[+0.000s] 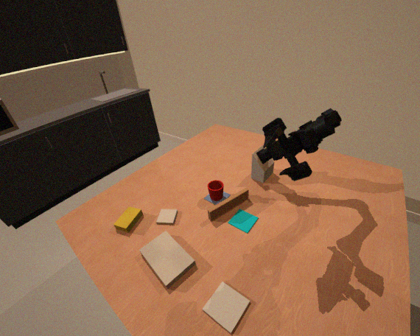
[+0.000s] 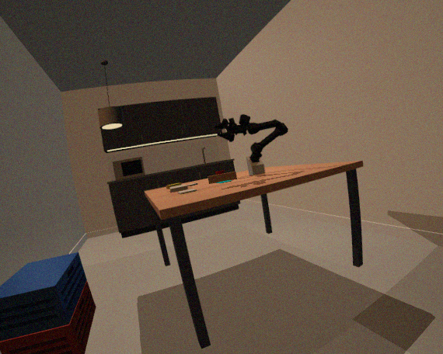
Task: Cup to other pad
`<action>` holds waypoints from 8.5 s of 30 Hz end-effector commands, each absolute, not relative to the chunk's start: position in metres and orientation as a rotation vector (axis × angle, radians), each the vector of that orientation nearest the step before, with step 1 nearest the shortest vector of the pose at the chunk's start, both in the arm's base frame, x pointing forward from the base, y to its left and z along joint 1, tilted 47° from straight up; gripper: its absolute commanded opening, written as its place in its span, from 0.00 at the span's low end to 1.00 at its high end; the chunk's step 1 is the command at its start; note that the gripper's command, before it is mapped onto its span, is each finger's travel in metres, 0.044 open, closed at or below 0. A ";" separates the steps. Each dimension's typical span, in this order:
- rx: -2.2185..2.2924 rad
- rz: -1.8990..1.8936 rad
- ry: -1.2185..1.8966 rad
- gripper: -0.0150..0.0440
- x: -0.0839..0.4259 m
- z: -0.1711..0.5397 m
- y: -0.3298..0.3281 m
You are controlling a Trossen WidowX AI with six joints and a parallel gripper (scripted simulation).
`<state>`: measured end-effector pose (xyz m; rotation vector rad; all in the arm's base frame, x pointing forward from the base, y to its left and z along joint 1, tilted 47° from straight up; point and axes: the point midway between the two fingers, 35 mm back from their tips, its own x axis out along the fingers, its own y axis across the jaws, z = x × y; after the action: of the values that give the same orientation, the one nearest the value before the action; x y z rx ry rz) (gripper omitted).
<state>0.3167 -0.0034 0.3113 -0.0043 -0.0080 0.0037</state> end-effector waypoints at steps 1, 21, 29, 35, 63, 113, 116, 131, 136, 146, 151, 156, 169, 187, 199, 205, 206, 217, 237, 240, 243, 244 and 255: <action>-0.015 0.004 0.004 0.89 0.318 0.309 -0.004; -0.540 0.822 1.015 0.50 0.315 0.020 -0.055; -0.338 1.302 0.944 0.50 0.262 -0.036 -0.048; -0.282 1.369 0.896 0.50 0.253 -0.038 -0.042; -0.283 1.368 0.896 0.50 0.254 -0.059 -0.019; -0.287 1.371 0.894 0.25 0.252 -0.080 0.004; -0.287 1.370 0.895 0.25 0.253 -0.075 -0.003; -0.284 1.368 0.897 0.25 0.258 -0.035 -0.047; -0.283 1.369 0.896 0.25 0.258 -0.029 -0.054; -0.278 1.367 0.896 0.25 0.258 -0.031 -0.051; -0.278 1.367 0.896 0.25 0.258 -0.031 -0.051; -0.278 1.367 0.896 0.25 0.258 -0.030 -0.051; -0.280 1.369 0.896 0.25 0.263 -0.011 -0.033; -0.280 1.370 0.894 0.25 0.271 0.024 -0.002; -0.279 1.371 0.893 0.25 0.275 0.049 0.021; -0.278 1.371 0.893 0.25 0.278 0.061 0.033; -0.278 1.371 0.893 0.25 0.278 0.064 0.035; -0.277 1.372 0.892 0.25 0.282 0.087 0.056; -0.276 1.372 0.891 0.25 0.284 0.100 0.080; -0.276 1.372 0.891 0.25 0.284 0.097 0.083; -0.277 1.372 0.891 0.25 0.284 0.094 0.086; -0.277 1.372 0.891 0.25 0.284 0.093 0.087; -0.276 1.372 0.890 0.25 0.284 0.082 0.099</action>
<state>0.2845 0.0947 0.0858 -0.2833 0.8890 1.3709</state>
